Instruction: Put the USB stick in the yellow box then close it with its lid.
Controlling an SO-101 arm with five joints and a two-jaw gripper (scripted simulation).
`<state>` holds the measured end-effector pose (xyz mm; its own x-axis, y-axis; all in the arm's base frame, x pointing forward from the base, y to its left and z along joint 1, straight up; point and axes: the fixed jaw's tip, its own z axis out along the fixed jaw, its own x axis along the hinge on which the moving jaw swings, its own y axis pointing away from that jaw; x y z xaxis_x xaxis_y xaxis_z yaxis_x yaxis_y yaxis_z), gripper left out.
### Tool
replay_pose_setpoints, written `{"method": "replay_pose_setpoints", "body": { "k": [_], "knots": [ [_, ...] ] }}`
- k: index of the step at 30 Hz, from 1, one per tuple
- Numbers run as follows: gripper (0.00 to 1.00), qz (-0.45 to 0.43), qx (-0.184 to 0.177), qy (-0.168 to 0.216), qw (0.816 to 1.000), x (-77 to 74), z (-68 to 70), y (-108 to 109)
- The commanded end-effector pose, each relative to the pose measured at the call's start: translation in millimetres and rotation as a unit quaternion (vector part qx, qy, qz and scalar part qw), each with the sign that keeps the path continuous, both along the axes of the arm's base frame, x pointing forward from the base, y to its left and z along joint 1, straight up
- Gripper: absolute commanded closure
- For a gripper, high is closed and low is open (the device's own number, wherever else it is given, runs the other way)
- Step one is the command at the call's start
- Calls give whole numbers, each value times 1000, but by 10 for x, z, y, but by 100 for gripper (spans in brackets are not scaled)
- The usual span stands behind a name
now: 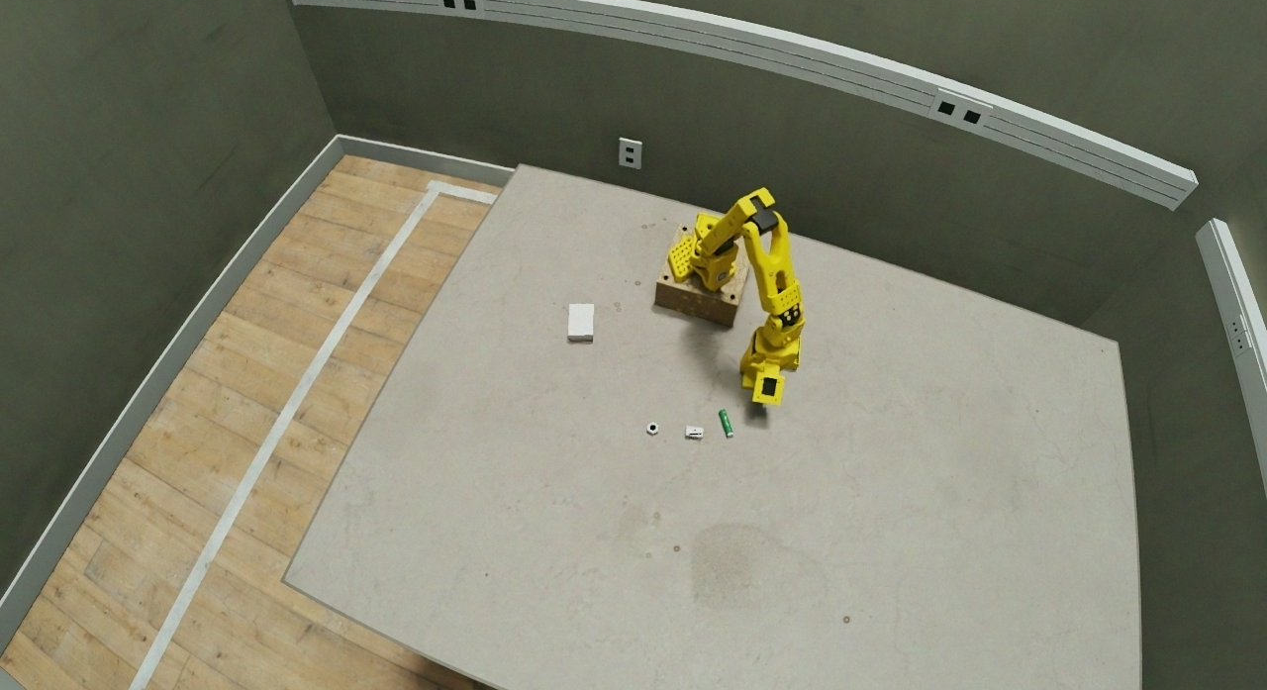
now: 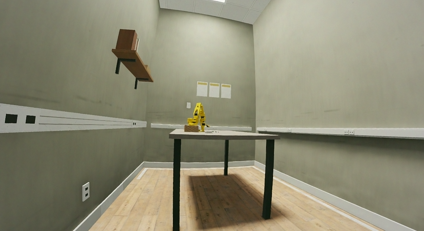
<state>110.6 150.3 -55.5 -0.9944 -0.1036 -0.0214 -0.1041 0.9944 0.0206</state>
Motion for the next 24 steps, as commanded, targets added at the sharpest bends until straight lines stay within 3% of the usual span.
{"method": "replay_pose_setpoints", "body": {
  "k": [1,16,24],
  "knots": [
    [78,1,-8,7,1000,-24,-39,-49],
    [78,1,-8,7,1000,-24,-33,-48],
    [78,1,-8,7,1000,-16,46,-38]
  ]
}}
